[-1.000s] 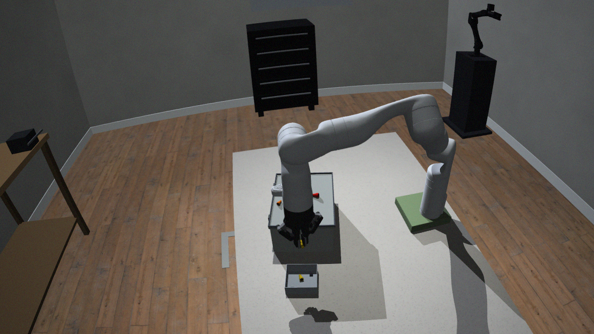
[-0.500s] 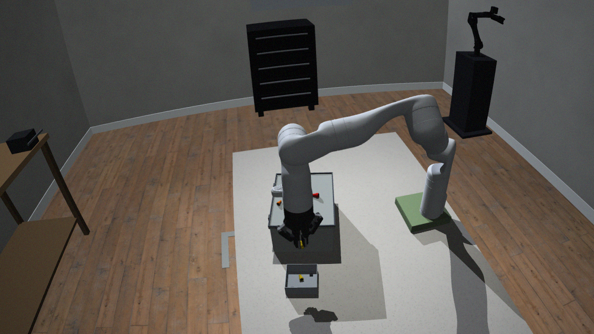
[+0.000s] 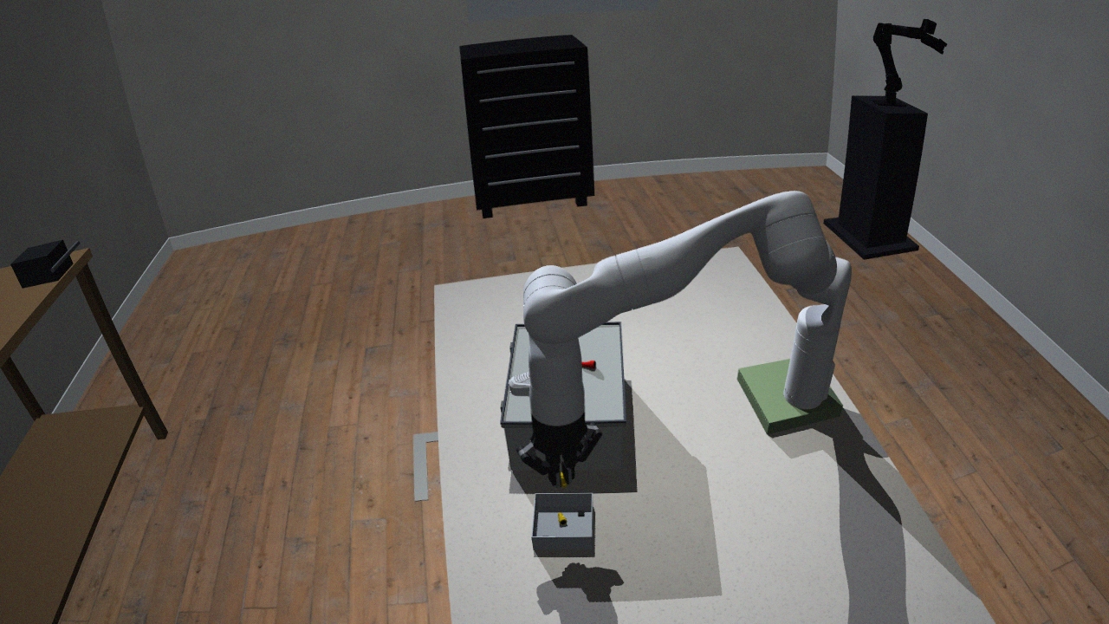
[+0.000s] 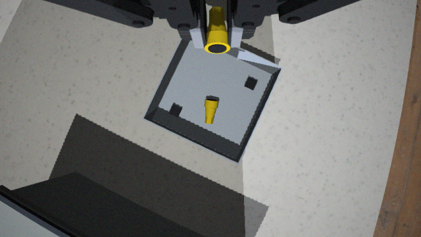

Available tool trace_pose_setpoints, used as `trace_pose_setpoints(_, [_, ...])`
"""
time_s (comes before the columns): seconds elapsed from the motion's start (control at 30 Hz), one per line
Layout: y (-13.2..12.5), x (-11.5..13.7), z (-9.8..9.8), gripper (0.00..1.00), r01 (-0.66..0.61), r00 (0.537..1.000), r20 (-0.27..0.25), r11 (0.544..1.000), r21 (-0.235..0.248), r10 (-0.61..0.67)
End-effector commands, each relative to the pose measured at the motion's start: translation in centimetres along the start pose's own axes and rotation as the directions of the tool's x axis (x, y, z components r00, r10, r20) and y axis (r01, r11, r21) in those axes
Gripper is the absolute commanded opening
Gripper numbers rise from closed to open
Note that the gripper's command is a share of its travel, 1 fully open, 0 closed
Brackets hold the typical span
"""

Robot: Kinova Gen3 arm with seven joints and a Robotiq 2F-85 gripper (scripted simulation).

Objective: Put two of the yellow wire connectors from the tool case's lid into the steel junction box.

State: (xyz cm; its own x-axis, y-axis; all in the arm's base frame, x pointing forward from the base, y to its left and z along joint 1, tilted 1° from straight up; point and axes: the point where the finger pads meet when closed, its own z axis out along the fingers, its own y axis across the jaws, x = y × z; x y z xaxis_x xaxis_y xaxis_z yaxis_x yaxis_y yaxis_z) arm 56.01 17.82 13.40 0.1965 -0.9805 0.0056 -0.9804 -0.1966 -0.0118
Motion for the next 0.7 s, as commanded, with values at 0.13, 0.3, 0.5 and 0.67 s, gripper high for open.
trace_pose_setpoints(0.13, [0.5,0.2,7.7,0.18,-0.004,1.0,-0.006,1.0,-0.017,0.004])
trace_pose_setpoints(0.3, [0.6,0.2,10.1,0.18,-0.004,1.0,-0.006,1.0,-0.017,0.004])
trace_pose_setpoints(0.5, [0.6,0.2,13.3,0.18,-0.004,1.0,-0.006,1.0,-0.017,0.004])
trace_pose_setpoints(0.67, [0.7,0.2,14.0,0.18,-0.004,1.0,-0.006,1.0,-0.017,0.004])
